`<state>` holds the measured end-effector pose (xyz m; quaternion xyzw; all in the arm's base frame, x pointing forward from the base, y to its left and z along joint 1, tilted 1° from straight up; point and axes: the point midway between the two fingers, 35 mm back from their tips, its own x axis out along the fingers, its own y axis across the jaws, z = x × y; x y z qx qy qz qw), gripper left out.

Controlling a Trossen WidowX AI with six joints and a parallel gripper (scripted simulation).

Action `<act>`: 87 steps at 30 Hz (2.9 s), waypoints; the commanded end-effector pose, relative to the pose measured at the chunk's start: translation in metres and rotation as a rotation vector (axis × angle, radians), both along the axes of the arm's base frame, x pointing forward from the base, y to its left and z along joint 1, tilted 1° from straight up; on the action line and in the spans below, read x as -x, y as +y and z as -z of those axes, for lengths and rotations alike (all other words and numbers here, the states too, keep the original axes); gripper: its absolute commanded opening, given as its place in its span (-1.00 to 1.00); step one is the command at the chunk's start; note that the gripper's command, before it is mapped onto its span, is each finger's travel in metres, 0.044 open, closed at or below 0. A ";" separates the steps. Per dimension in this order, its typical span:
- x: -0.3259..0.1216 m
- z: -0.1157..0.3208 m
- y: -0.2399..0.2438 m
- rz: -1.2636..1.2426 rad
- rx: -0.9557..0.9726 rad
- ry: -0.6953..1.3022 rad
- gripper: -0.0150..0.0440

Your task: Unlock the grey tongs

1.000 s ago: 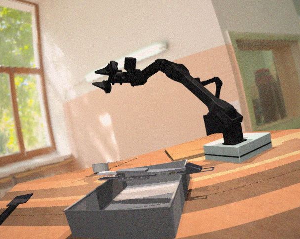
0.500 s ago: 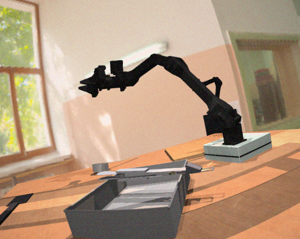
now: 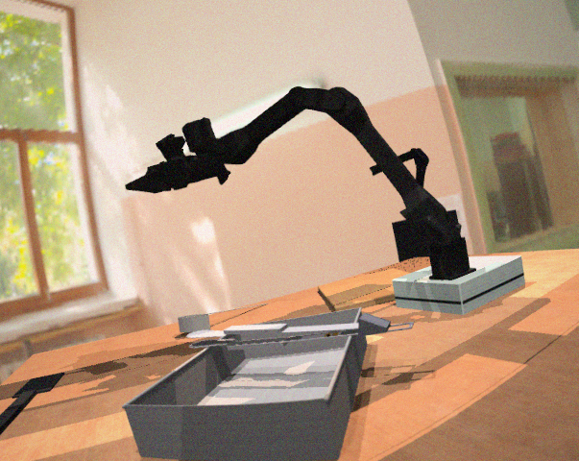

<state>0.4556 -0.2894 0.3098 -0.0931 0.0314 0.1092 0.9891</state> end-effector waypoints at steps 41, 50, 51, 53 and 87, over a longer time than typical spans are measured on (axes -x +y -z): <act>0.152 0.218 0.346 -1.340 1.553 -0.082 0.39; 0.164 0.224 0.351 -1.411 1.590 -0.118 0.39; 0.164 0.224 0.351 -1.411 1.590 -0.118 0.39; 0.164 0.224 0.351 -1.411 1.590 -0.118 0.39; 0.146 0.251 0.357 -1.412 1.590 -0.117 0.39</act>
